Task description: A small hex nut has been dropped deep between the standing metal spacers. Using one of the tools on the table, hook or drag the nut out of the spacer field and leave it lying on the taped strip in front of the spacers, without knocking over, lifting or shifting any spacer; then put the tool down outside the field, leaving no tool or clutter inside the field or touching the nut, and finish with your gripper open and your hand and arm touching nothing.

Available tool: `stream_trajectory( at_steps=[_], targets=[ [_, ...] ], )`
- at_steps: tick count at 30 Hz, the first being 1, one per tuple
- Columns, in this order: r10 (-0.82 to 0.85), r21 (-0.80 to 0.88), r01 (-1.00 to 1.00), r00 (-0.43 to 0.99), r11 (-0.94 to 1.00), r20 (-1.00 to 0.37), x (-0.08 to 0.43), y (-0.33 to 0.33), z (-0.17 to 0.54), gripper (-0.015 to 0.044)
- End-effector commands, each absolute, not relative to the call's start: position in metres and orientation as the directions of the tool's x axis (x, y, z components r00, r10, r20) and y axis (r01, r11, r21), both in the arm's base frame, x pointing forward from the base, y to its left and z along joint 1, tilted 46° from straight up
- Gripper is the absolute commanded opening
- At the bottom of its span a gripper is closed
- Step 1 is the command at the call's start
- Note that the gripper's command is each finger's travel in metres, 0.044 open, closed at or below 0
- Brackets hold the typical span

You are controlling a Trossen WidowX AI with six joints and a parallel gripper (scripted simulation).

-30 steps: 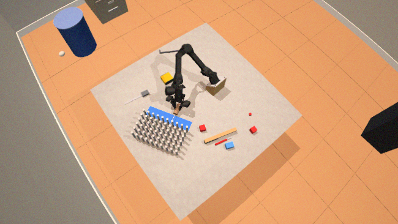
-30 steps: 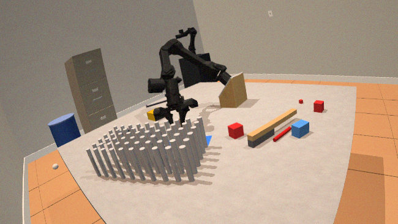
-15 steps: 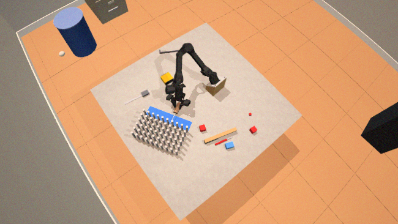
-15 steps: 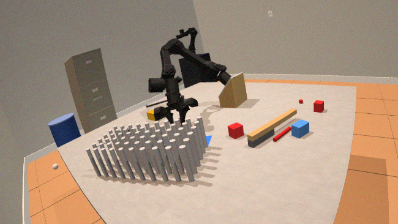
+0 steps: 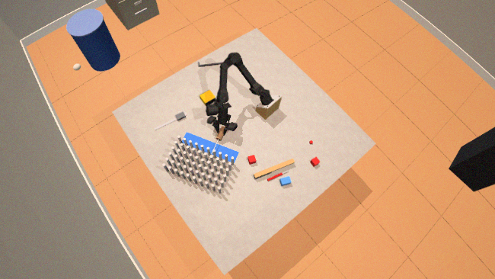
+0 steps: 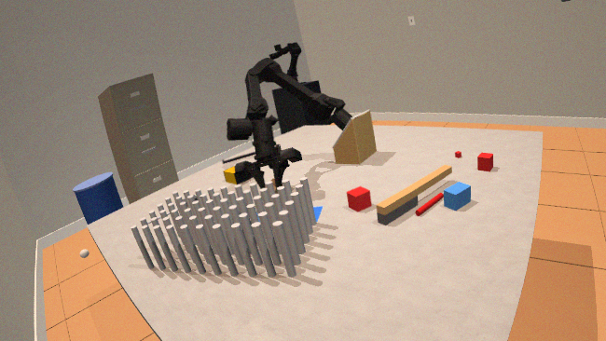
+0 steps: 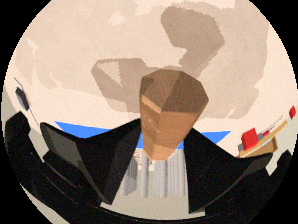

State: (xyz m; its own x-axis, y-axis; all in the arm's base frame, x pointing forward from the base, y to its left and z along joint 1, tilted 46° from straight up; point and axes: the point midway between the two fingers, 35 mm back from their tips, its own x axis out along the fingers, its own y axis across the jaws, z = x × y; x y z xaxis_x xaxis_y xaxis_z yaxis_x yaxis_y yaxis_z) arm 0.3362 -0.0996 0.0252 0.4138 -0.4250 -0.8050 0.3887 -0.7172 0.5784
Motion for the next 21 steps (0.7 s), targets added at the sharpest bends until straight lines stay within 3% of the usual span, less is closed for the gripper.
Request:
stream_trajectory(
  at_steps=[1,21],
  targets=[
    [-0.418,0.575,0.394,0.416,-0.717,-0.807,0.334,-0.099,0.026,0.0],
    [-0.419,0.575,0.395,0.416,-0.717,-0.807,0.323,-0.103,0.03,0.0]
  ],
)
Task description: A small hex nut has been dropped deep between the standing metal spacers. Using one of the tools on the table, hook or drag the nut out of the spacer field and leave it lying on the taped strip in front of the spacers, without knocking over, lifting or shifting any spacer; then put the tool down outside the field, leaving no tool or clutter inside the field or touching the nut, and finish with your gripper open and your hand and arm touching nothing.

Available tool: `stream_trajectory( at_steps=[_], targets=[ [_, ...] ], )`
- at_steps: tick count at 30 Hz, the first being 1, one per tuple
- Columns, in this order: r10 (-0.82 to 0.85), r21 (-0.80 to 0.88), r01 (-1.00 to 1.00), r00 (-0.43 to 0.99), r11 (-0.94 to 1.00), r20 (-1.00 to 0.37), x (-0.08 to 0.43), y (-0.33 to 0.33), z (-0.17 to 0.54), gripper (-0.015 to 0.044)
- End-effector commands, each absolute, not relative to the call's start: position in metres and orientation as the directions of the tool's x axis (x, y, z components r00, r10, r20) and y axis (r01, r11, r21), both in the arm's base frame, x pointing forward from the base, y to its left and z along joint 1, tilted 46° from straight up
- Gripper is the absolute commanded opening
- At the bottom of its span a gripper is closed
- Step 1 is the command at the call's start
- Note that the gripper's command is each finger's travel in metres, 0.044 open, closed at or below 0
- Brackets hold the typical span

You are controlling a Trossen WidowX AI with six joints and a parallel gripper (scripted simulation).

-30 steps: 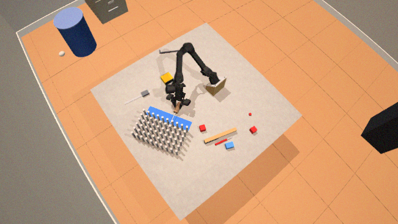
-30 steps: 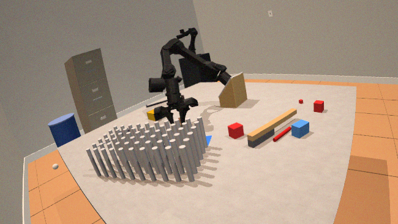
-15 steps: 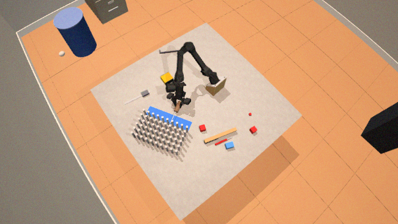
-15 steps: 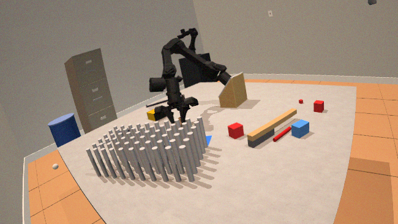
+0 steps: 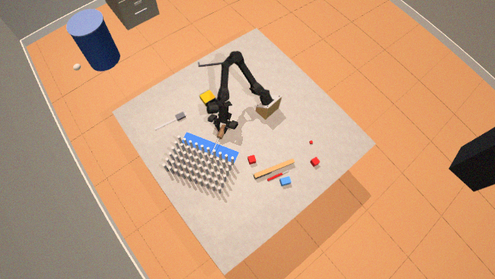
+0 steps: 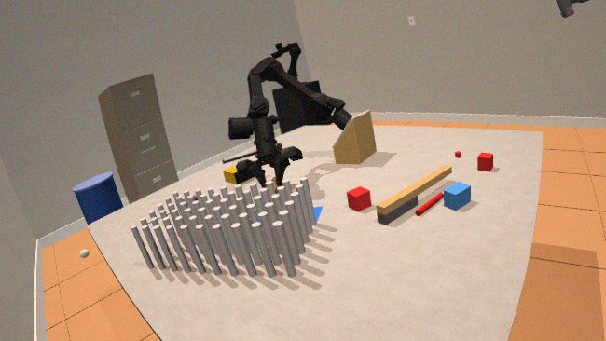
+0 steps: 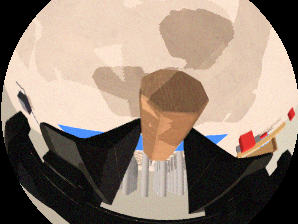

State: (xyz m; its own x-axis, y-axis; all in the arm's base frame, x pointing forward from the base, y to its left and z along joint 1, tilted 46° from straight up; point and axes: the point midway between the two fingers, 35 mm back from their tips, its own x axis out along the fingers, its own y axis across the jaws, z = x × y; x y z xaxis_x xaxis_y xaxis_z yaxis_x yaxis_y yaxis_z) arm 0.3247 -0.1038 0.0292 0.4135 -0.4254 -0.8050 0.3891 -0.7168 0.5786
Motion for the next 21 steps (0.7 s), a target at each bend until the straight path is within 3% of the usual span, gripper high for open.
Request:
stream_trajectory(
  at_steps=[1,21],
  targets=[
    [-0.419,0.575,0.395,0.416,-0.717,-0.807,0.322,-0.103,0.03,0.0],
    [-0.419,0.575,0.395,0.416,-0.717,-0.807,0.311,-0.107,0.033,0.0]
  ],
)
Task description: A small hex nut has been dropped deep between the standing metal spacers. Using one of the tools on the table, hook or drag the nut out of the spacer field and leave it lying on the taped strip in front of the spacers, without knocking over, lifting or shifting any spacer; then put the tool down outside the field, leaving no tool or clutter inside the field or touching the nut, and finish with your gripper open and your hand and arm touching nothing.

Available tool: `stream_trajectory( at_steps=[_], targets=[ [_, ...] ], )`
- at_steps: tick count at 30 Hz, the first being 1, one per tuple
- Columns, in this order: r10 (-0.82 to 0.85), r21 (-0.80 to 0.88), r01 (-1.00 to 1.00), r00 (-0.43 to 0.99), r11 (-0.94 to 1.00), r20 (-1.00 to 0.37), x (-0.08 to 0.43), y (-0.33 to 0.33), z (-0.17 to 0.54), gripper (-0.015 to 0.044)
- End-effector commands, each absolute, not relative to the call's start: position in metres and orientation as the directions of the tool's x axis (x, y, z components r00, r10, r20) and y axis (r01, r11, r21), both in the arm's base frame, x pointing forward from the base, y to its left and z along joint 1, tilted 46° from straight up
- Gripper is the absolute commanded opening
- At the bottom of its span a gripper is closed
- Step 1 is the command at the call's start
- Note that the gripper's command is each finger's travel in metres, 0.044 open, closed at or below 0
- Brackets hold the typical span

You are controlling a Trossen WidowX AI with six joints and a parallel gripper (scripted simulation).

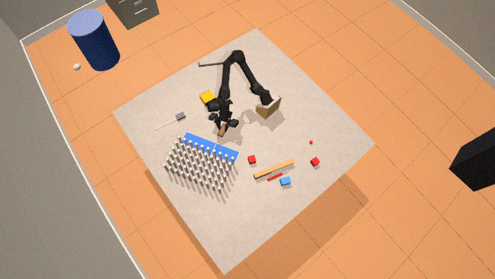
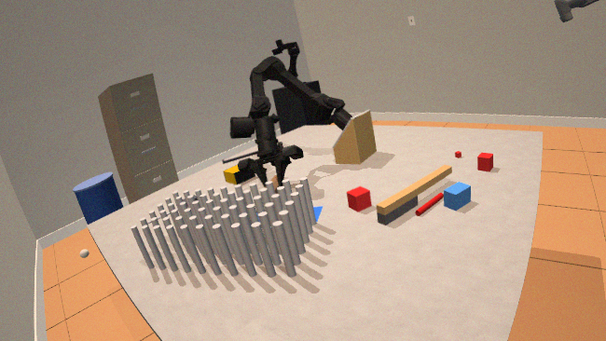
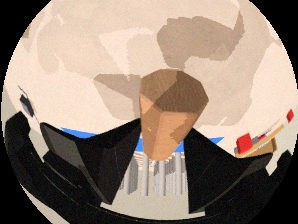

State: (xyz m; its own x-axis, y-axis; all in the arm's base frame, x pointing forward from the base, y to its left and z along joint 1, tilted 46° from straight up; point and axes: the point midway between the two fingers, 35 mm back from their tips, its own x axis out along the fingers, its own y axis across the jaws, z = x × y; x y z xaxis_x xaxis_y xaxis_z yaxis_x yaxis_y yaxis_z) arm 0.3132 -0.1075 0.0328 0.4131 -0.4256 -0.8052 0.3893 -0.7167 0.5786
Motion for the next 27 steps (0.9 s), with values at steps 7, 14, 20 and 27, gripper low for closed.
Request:
stream_trajectory(
  at_steps=[7,14,20,27],
  targets=[
    [-0.419,0.575,0.395,0.415,-0.717,-0.808,0.307,-0.108,0.034,0.0],
    [-0.419,0.575,0.395,0.415,-0.717,-0.808,0.304,-0.109,0.035,0.0],
    [-0.419,0.575,0.395,0.415,-0.717,-0.808,0.301,-0.11,0.036,0.0],
    [-0.419,0.575,0.395,0.415,-0.717,-0.808,0.297,-0.111,0.038,0.0]
  ],
)
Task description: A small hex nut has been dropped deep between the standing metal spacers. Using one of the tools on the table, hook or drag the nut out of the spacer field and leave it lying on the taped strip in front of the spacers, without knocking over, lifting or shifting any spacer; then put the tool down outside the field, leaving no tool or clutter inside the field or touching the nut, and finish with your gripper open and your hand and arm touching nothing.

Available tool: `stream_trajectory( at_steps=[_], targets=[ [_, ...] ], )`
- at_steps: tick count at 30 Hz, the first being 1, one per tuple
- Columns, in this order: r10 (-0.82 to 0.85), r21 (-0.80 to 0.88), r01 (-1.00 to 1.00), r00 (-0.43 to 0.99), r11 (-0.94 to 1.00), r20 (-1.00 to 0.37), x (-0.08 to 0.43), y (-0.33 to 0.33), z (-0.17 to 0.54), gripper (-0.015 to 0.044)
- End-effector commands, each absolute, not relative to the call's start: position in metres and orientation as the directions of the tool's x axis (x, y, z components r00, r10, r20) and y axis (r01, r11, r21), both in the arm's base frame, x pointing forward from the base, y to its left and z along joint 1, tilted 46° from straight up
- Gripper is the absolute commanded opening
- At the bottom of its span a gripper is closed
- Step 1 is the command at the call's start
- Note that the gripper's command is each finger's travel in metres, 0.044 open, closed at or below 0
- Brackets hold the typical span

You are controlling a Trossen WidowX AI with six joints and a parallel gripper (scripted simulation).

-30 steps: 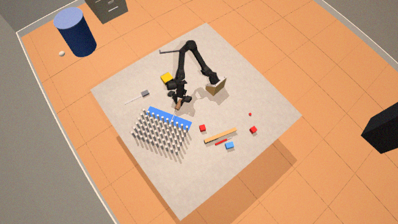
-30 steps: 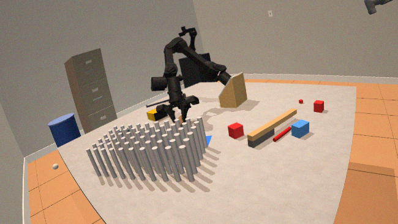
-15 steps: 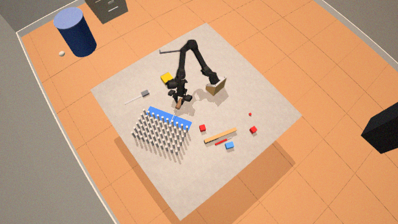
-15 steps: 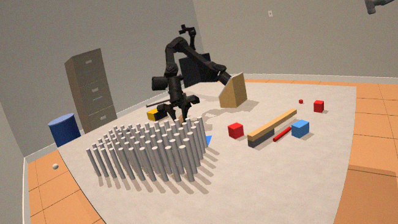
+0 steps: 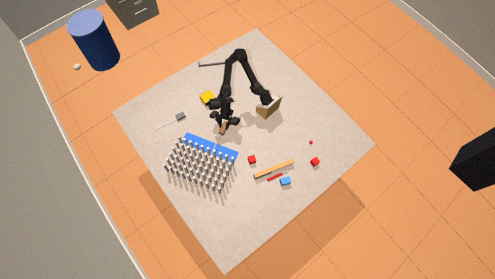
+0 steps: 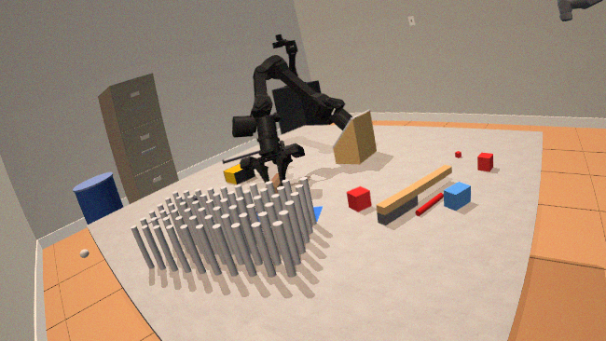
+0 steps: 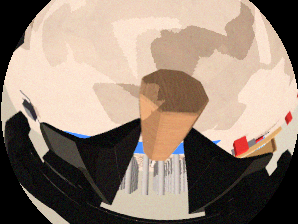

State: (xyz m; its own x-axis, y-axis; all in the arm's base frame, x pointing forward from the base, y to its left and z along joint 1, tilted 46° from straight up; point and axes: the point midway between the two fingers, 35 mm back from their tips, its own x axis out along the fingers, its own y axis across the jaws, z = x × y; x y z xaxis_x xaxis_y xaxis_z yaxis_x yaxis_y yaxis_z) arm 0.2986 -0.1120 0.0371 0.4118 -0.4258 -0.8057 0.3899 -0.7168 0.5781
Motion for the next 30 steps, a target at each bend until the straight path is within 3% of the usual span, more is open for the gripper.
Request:
stream_trajectory(
  at_steps=[1,30],
  targets=[
    [-0.419,0.575,0.395,0.415,-0.717,-0.808,0.296,-0.111,0.038,0.0],
    [-0.419,0.575,0.395,0.415,-0.716,-0.808,0.282,-0.116,0.042,0.0]
  ],
)
